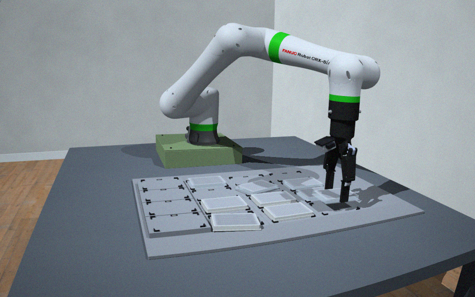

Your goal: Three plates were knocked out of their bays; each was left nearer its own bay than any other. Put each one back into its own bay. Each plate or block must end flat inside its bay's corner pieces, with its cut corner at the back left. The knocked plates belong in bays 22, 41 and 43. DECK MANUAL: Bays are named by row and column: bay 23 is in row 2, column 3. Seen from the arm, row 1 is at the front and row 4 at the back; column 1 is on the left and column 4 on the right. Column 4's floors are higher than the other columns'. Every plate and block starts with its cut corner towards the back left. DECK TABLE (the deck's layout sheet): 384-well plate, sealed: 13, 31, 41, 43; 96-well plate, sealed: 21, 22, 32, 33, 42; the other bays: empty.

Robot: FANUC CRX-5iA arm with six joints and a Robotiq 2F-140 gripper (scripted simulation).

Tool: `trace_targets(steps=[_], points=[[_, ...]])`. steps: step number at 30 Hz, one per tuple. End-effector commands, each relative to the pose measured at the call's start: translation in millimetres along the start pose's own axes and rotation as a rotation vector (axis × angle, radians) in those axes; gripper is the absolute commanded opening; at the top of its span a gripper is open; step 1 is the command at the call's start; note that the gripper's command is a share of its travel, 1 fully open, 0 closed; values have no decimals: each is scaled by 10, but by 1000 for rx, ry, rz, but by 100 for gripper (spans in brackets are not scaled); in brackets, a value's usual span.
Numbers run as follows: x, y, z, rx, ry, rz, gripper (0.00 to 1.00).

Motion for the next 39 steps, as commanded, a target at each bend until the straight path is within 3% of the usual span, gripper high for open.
trace_targets(steps=[1, 12, 39], points=[[-7, 32, -2, -1, 0, 2, 10], [-8, 152, -1, -1, 0, 2, 10], [-9, 153, 0, -1, 0, 2, 10]])
Point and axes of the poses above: the point where the finger pads meet when closed, its own y axis out along the fingers, its own x axis across the jaws, z = x × y, the point moved 3 cm from there along -y, back along the fingers, and after that the axes turned 10 degrees about y, right-handed, at the moved point
